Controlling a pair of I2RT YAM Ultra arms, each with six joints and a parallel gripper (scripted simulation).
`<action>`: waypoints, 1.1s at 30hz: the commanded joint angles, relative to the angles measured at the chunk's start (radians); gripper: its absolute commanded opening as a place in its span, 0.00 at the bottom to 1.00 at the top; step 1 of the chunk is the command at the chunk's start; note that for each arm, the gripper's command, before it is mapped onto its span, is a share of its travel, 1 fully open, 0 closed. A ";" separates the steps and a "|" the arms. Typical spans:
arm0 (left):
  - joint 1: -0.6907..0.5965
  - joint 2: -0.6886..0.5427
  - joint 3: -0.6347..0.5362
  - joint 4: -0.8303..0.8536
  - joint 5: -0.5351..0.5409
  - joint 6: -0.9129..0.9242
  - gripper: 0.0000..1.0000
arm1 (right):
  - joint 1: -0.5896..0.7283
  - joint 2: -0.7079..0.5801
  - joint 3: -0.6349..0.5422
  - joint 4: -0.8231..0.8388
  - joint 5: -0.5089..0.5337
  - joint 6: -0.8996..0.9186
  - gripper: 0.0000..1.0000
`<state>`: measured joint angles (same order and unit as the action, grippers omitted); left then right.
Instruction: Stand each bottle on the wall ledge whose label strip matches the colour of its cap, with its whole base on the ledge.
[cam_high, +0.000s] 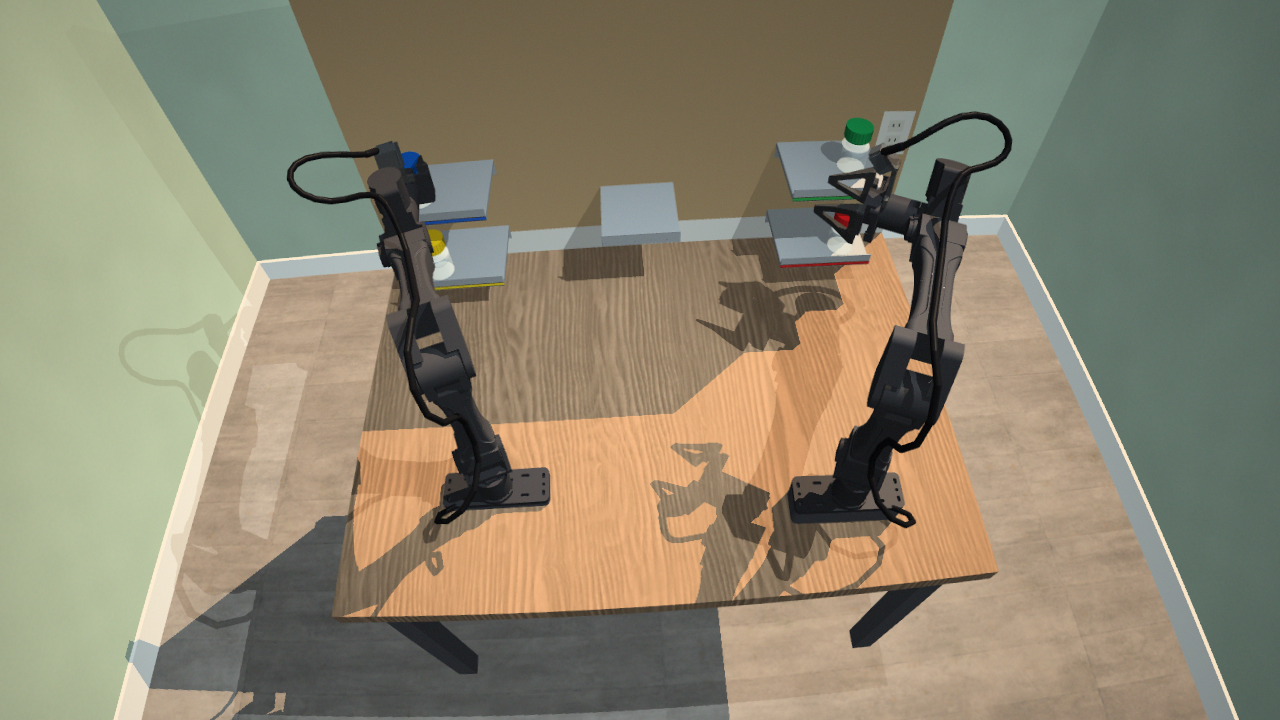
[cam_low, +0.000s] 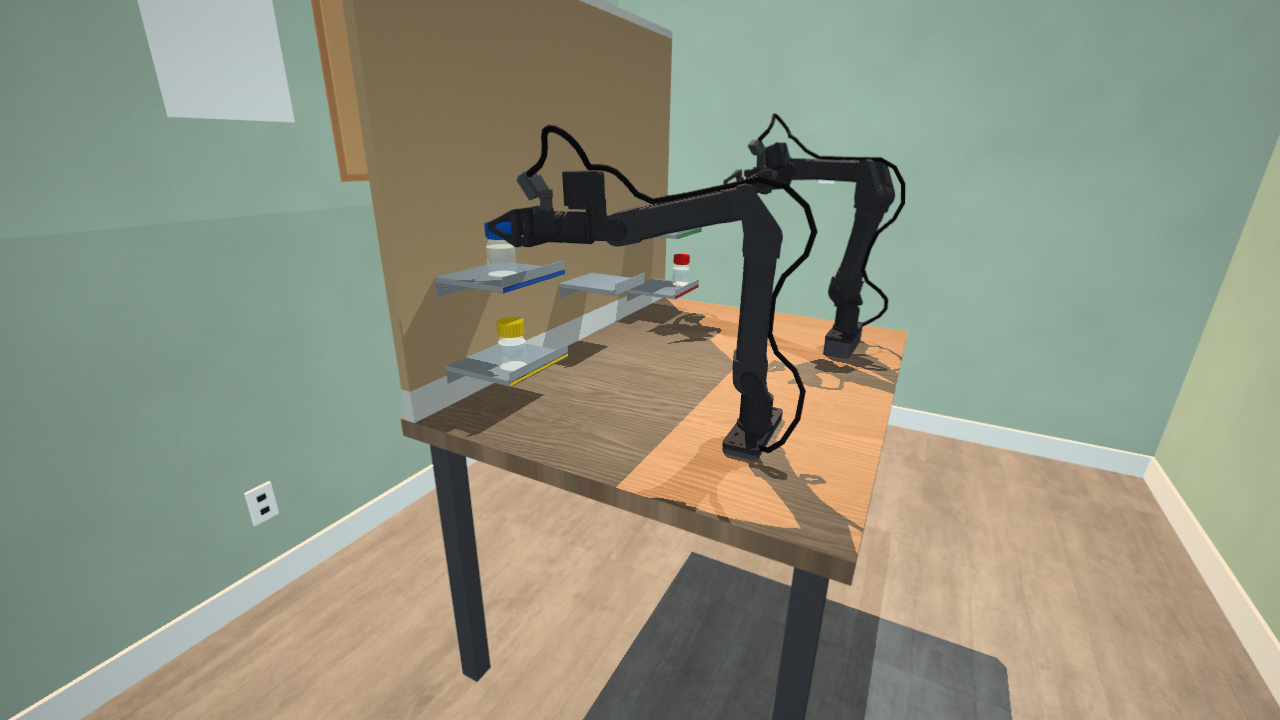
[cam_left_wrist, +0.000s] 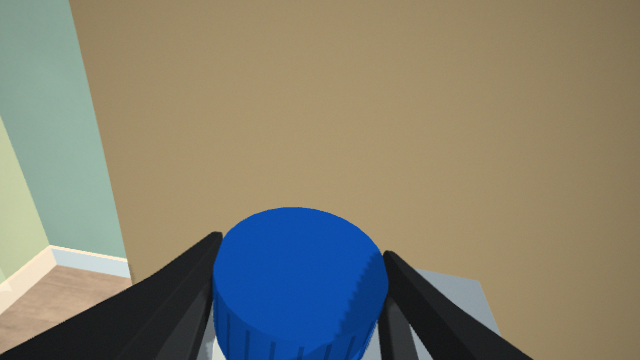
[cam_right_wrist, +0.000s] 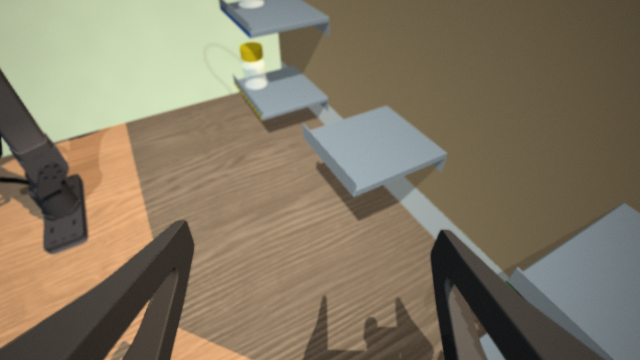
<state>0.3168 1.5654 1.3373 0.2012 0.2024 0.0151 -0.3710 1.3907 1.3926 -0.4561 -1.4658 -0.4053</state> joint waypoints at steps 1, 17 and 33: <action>0.021 -0.052 -0.014 0.083 0.022 -0.007 0.49 | -0.003 0.002 0.026 -0.017 -0.012 -0.007 0.89; 0.022 -0.049 -0.020 0.073 0.013 -0.002 0.70 | -0.003 0.002 0.026 -0.017 -0.012 -0.007 0.89; 0.047 -0.135 -0.108 0.056 0.035 -0.016 0.70 | -0.003 0.002 0.026 -0.017 -0.012 -0.007 0.89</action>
<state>0.3420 1.4818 1.2438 0.2428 0.2211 0.0082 -0.3710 1.3907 1.3926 -0.4561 -1.4658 -0.4053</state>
